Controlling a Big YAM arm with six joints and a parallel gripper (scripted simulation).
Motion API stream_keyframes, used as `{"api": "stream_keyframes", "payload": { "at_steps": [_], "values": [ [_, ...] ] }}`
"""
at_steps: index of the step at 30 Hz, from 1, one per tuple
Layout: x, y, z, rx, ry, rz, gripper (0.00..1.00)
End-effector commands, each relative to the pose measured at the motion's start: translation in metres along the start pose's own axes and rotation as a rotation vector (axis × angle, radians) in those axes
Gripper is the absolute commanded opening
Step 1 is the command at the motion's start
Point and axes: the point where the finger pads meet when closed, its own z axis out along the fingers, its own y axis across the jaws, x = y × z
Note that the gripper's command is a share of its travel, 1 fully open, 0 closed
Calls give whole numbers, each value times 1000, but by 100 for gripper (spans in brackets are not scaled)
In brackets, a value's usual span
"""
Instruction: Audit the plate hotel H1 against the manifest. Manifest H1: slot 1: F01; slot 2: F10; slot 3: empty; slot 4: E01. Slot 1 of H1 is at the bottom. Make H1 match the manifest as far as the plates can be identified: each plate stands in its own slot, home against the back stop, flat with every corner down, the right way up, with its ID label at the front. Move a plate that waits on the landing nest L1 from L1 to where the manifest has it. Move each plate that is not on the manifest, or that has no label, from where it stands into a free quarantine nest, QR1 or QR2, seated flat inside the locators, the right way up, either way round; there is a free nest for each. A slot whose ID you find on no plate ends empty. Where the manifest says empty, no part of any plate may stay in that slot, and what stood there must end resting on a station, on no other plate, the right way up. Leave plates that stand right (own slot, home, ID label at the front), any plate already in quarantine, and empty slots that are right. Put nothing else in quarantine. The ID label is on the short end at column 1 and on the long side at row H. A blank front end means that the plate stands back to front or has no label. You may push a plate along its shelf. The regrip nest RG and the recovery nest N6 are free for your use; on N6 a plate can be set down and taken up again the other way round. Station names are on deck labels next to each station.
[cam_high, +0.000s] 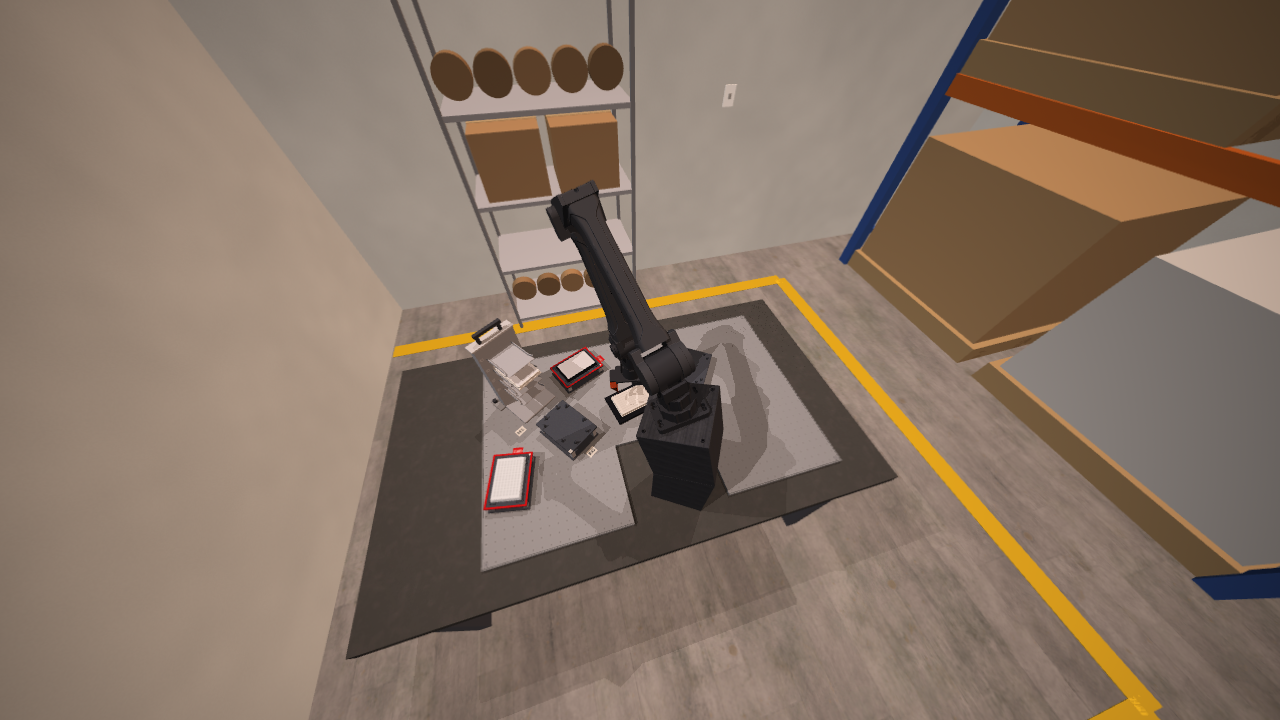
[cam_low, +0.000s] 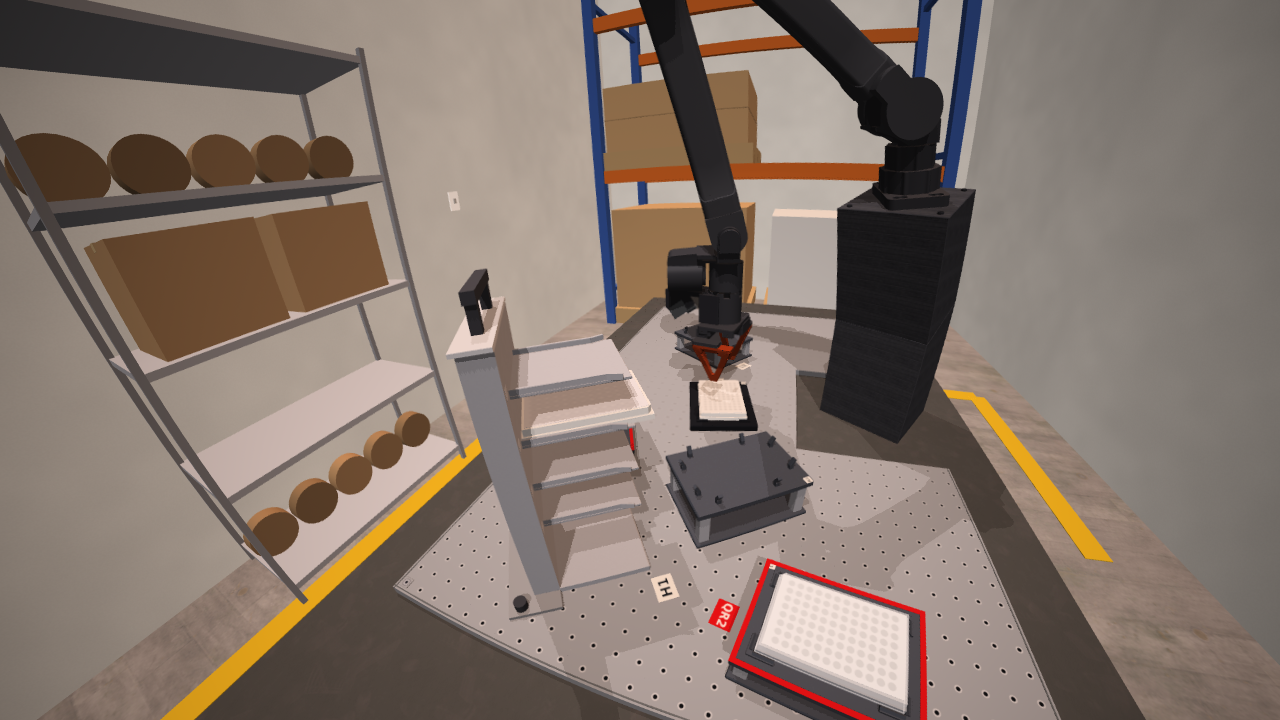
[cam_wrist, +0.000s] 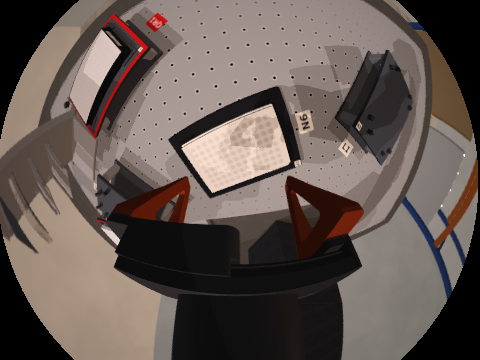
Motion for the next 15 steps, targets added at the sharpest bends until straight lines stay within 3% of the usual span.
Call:
{"api": "stream_keyframes", "payload": {
  "at_steps": [1, 15],
  "values": [
    [-3, -3, -2, -1, -5, -92, 100],
    [-3, -3, -2, -1, -5, -332, 100]
  ]
}}
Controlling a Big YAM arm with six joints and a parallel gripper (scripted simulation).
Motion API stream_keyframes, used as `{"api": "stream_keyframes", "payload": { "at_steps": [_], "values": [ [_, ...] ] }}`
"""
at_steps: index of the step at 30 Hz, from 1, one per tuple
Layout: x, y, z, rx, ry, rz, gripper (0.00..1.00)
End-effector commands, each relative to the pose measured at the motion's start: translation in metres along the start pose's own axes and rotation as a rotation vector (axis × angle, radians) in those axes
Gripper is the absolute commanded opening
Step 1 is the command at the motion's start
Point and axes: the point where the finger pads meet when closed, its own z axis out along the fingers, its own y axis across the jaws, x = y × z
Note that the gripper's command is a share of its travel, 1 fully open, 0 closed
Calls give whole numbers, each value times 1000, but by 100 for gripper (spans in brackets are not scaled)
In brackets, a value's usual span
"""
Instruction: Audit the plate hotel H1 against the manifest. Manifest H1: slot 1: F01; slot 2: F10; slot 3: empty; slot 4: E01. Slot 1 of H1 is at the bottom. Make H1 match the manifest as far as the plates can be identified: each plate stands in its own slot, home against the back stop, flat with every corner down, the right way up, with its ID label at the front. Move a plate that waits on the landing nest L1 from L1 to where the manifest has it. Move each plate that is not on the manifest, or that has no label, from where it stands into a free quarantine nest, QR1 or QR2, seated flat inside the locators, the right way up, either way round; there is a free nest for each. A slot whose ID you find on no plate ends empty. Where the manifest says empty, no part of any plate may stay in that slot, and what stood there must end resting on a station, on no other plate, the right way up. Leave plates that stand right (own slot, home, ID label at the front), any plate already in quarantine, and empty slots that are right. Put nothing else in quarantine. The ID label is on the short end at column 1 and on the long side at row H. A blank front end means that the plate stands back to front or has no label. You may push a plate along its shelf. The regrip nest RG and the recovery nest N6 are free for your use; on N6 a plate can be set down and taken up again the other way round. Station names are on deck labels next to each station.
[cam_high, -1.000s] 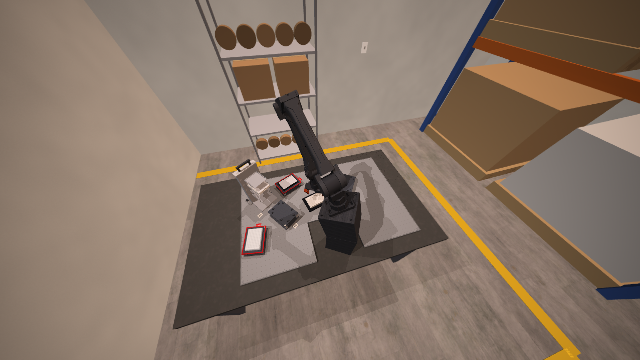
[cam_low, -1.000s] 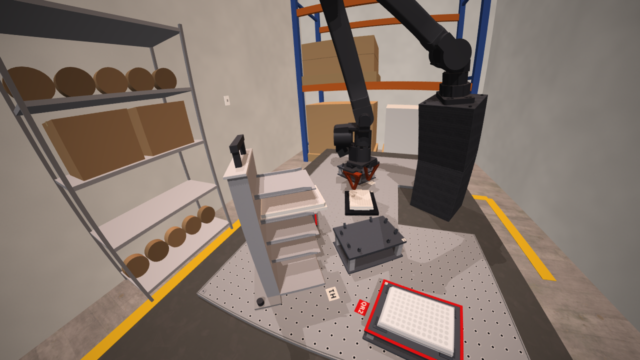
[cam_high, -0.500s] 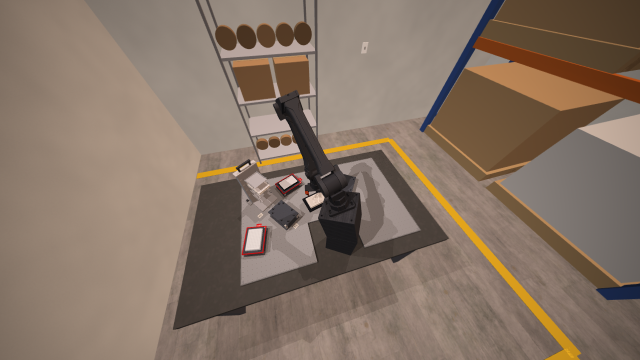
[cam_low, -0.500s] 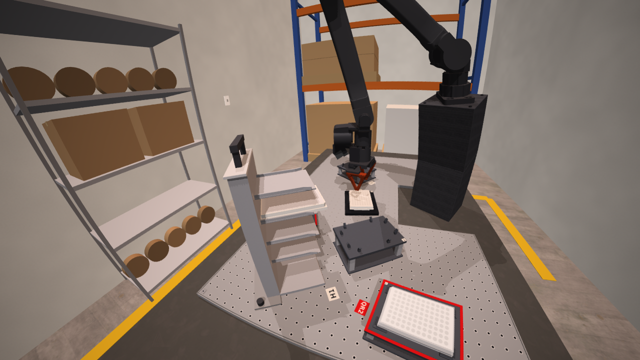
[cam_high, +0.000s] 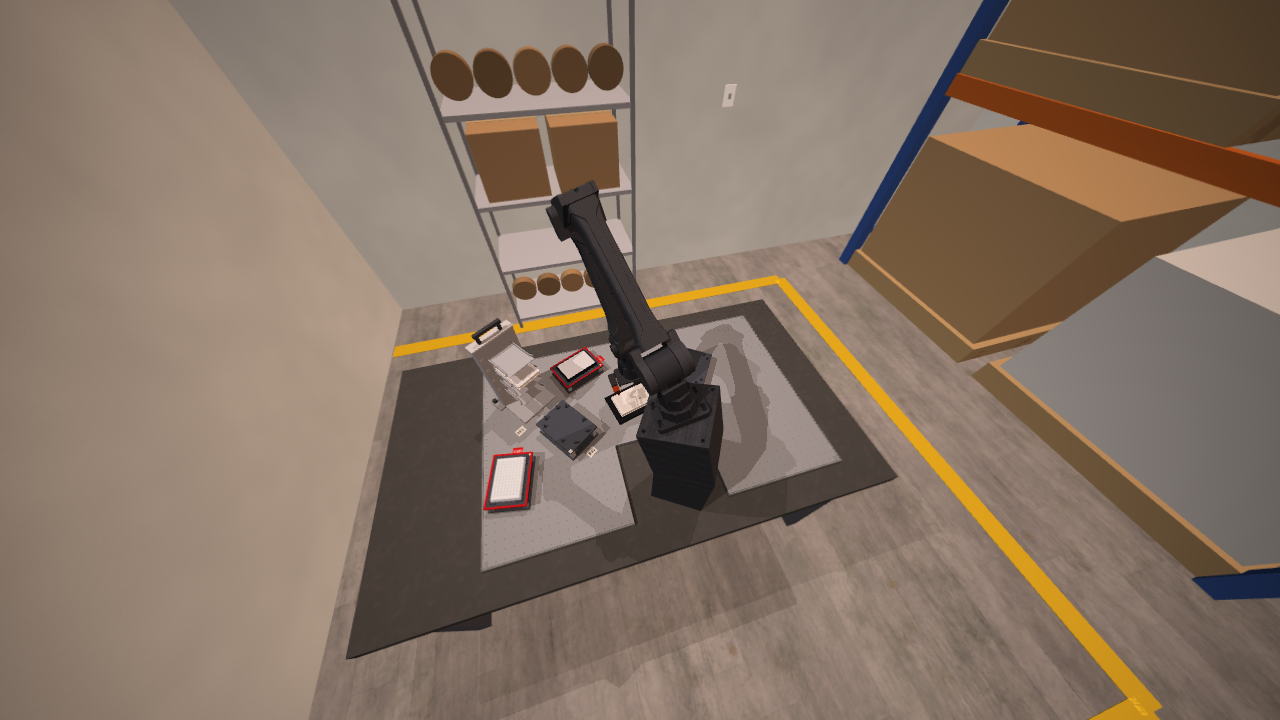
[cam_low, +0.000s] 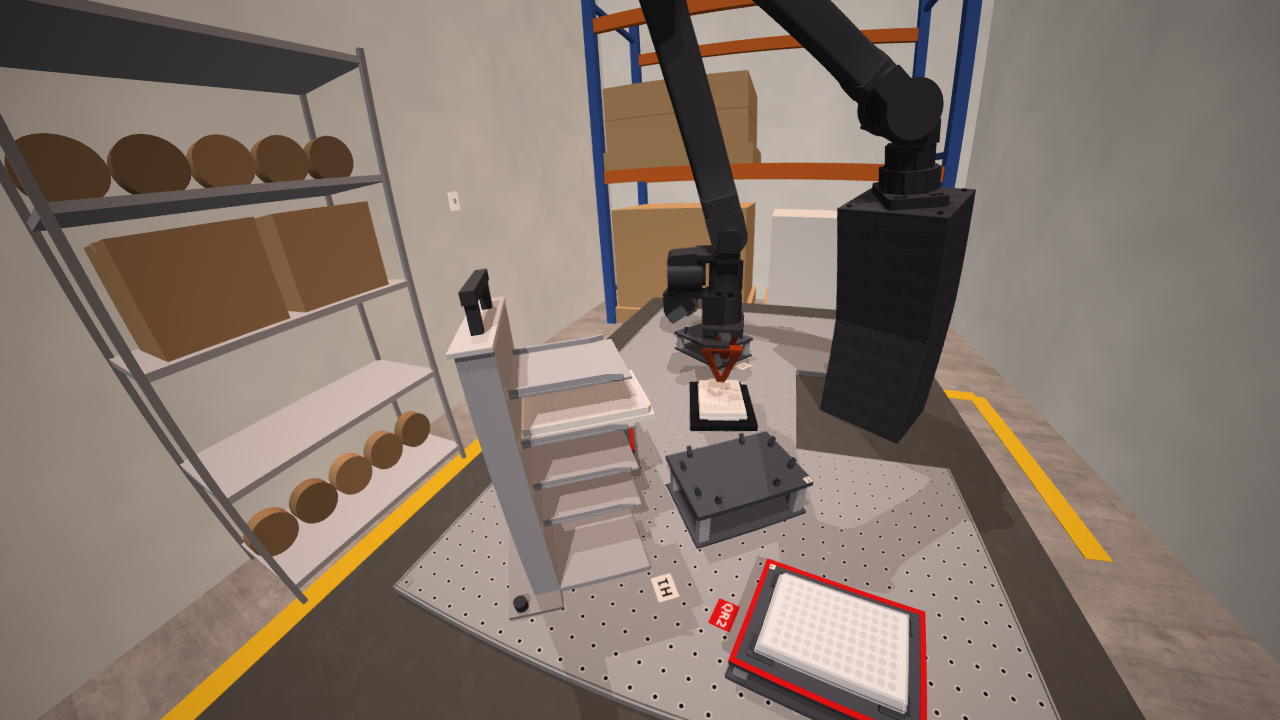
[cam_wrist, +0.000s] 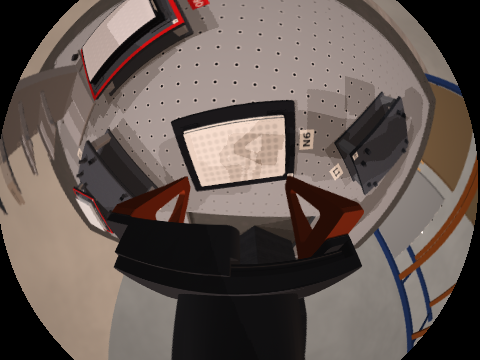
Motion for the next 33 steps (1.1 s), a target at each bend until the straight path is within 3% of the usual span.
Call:
{"api": "stream_keyframes", "payload": {
  "at_steps": [1, 33],
  "values": [
    [-2, -4, -2, 0, -5, -85, 100],
    [-2, -3, -2, 0, -5, -645, 100]
  ]
}}
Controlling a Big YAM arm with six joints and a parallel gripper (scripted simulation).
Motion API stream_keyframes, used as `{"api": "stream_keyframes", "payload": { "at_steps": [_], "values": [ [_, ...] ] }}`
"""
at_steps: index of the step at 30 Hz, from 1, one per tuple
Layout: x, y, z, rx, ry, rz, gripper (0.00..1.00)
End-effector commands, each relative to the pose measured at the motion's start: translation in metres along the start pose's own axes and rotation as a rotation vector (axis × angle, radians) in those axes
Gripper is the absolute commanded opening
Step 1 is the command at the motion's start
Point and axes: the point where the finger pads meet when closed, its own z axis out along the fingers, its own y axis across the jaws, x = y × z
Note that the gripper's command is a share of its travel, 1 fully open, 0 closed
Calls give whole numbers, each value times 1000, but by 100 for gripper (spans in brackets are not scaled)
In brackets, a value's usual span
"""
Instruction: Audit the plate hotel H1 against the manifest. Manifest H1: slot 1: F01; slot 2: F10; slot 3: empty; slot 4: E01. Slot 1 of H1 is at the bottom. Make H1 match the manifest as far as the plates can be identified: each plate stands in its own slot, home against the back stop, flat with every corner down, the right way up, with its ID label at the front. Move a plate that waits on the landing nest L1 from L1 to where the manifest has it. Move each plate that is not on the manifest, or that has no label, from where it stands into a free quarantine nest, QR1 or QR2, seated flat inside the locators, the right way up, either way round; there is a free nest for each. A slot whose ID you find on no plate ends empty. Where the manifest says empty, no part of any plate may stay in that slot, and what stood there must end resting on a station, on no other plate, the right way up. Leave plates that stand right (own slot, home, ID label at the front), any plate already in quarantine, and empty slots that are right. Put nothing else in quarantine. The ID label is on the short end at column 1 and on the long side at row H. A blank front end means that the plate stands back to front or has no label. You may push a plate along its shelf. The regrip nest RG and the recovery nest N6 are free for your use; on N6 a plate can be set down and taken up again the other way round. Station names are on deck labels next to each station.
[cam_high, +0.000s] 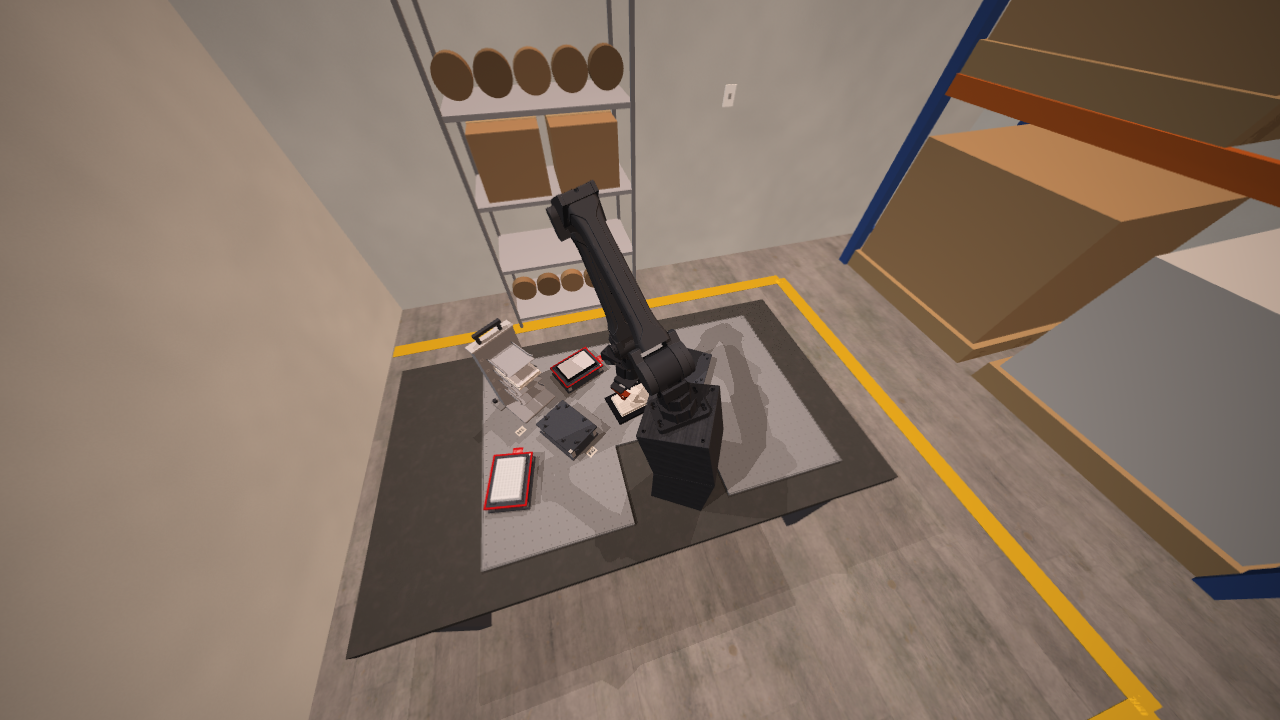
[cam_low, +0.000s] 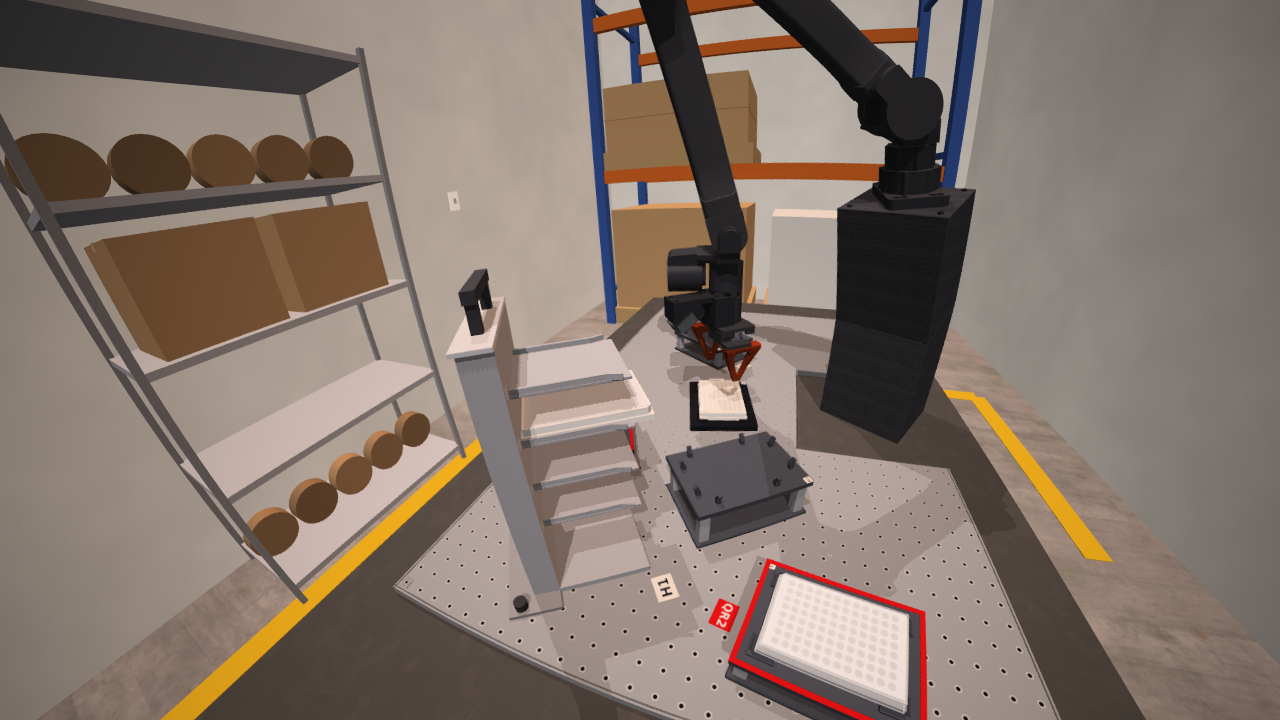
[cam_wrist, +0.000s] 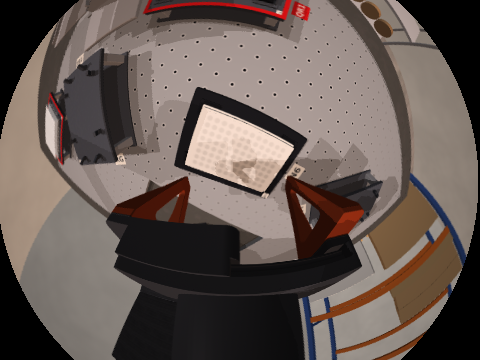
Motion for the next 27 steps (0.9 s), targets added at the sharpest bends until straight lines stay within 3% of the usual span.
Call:
{"api": "stream_keyframes", "payload": {
  "at_steps": [1, 27],
  "values": [
    [1, -4, -2, 2, -5, -80, 100],
    [1, -3, -2, 1, -3, -714, 100]
  ]
}}
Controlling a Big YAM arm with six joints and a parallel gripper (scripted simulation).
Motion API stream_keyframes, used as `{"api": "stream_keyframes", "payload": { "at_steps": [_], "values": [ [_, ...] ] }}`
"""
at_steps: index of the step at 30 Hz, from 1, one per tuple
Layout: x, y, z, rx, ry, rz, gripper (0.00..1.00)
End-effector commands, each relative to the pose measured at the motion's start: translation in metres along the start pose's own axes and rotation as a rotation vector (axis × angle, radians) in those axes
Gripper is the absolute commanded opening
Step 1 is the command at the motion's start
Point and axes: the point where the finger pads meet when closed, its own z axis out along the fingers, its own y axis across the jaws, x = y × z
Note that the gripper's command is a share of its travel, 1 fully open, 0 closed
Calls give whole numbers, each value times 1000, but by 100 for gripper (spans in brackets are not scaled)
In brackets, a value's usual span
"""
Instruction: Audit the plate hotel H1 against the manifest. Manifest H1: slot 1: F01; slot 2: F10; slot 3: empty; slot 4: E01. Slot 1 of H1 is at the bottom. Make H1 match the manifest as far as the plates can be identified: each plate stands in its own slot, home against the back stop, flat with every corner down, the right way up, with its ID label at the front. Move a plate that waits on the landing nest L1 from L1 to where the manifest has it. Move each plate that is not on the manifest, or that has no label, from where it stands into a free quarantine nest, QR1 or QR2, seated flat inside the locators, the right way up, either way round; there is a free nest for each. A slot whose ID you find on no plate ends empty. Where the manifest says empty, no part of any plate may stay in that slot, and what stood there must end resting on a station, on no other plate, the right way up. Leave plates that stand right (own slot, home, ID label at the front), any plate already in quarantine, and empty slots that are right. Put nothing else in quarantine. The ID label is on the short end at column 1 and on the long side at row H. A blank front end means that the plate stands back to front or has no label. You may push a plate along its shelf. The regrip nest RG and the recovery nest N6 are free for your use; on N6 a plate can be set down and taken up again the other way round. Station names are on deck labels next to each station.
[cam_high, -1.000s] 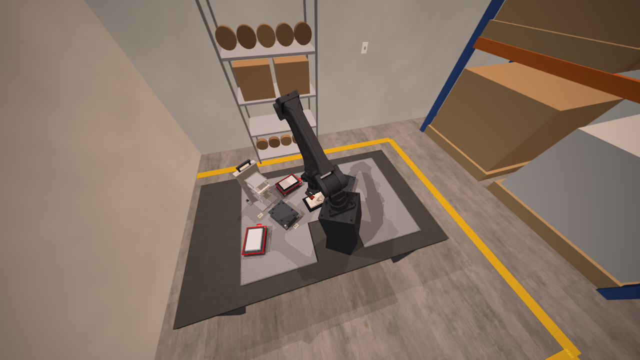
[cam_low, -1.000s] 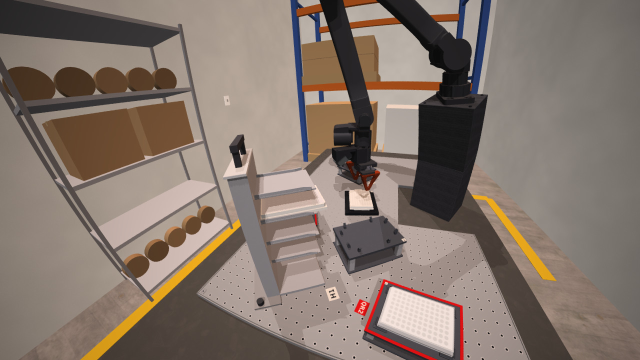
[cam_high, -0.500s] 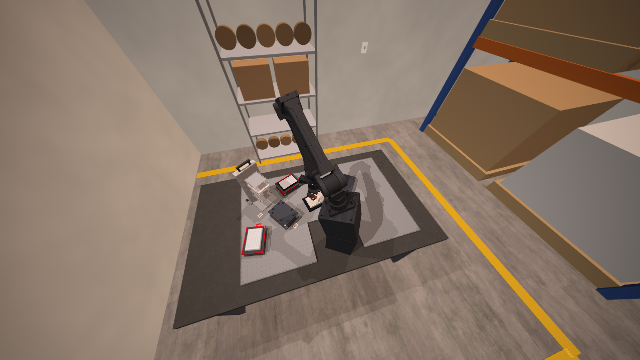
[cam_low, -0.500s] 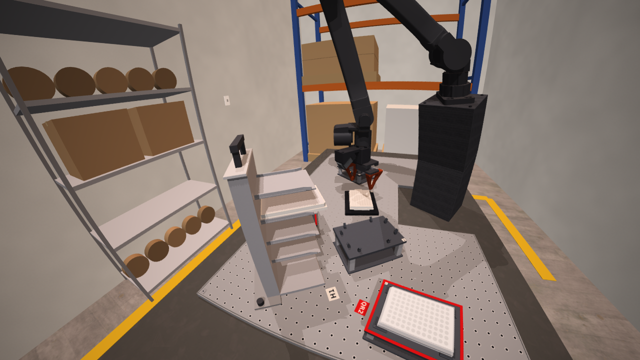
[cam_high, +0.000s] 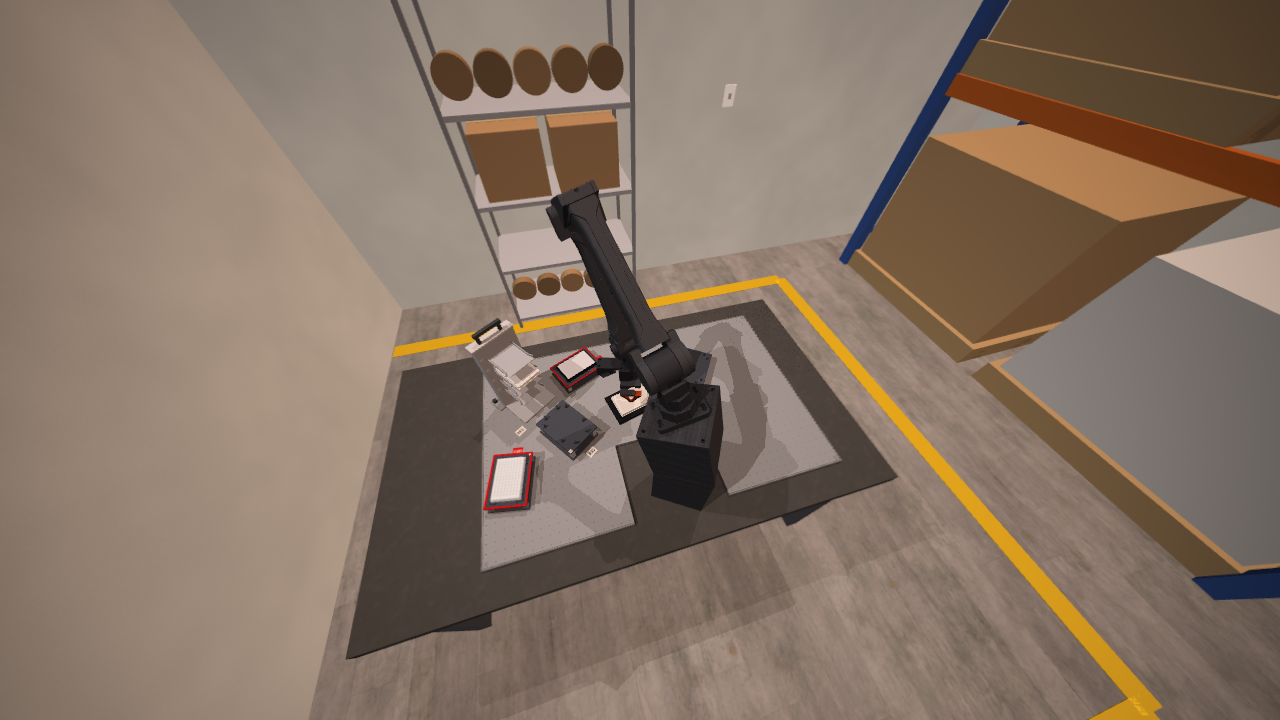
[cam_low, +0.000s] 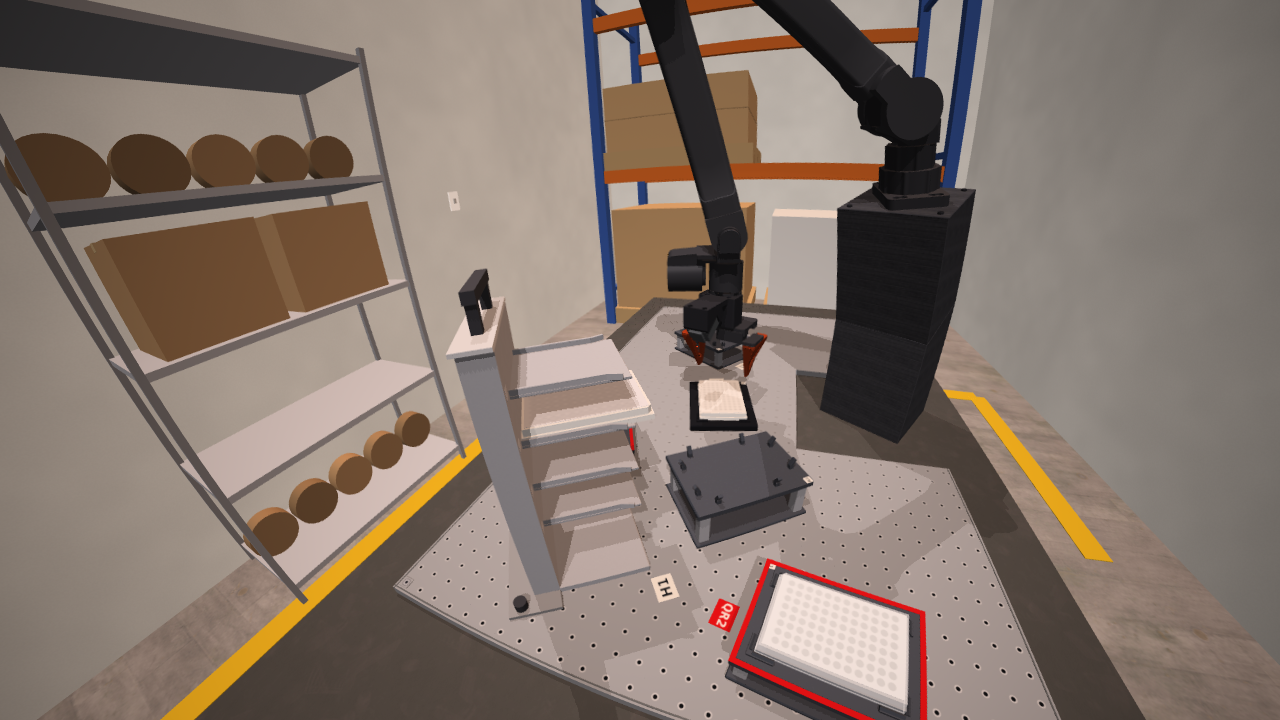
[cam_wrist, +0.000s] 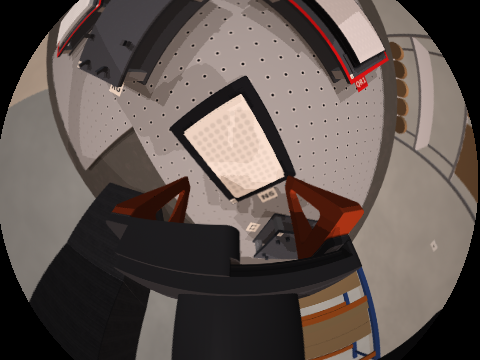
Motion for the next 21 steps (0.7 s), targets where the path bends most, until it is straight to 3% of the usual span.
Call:
{"api": "stream_keyframes", "payload": {
  "at_steps": [1, 18, 21],
  "values": [
    [3, -2, -2, 2, -3, -136, 100],
    [3, -1, -2, 0, -2, -536, 100],
    [2, -2, 4, 3, -3, -544, 100]
  ]
}}
